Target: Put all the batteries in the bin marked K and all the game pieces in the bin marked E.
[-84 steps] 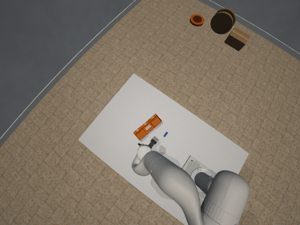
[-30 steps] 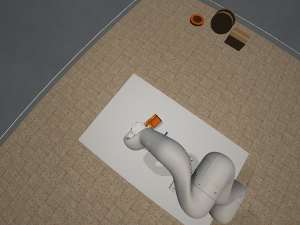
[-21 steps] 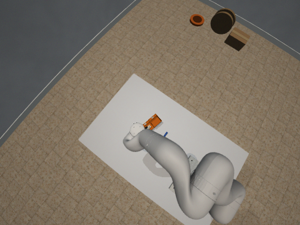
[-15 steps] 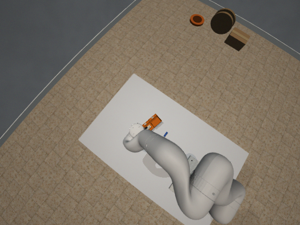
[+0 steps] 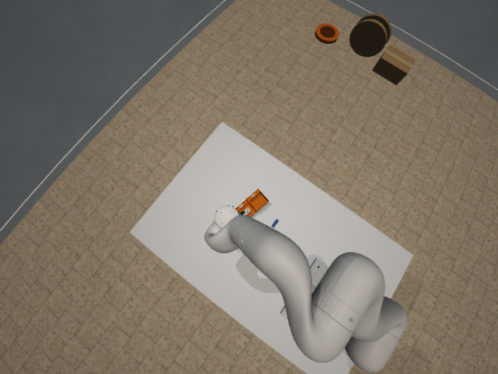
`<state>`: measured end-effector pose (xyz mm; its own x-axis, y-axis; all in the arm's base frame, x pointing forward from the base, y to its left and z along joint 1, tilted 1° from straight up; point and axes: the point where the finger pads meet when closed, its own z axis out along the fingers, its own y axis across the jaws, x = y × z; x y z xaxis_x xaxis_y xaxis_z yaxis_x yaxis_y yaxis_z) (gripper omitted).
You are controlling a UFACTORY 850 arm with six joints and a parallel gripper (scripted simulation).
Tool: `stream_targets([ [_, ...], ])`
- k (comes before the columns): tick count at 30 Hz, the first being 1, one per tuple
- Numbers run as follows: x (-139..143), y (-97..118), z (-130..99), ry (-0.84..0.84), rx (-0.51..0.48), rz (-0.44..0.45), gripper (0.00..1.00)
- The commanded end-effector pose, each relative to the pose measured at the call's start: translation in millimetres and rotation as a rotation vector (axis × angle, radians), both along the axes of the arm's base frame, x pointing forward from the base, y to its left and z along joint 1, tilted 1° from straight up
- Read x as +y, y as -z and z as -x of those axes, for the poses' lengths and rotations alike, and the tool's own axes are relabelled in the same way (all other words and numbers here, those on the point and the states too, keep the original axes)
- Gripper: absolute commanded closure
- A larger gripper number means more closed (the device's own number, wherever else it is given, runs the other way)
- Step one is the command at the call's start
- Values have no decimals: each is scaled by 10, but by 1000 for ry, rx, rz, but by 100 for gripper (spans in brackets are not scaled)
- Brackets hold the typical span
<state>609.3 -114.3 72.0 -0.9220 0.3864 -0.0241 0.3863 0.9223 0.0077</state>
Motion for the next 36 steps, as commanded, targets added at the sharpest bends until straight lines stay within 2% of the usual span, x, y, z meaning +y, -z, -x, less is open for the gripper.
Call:
stream_targets([
  [1, -2, 2, -11, 0, -2, 0, 100],
  [9, -1, 2, -12, 0, -2, 0, 100],
  [10, -1, 2, -12, 0, -2, 0, 29],
  [27, -1, 1, -12, 0, -2, 0, 29],
  [31, -1, -98, -9, 0, -2, 0, 29],
  [36, -1, -98, -8, 0, -2, 0, 29],
])
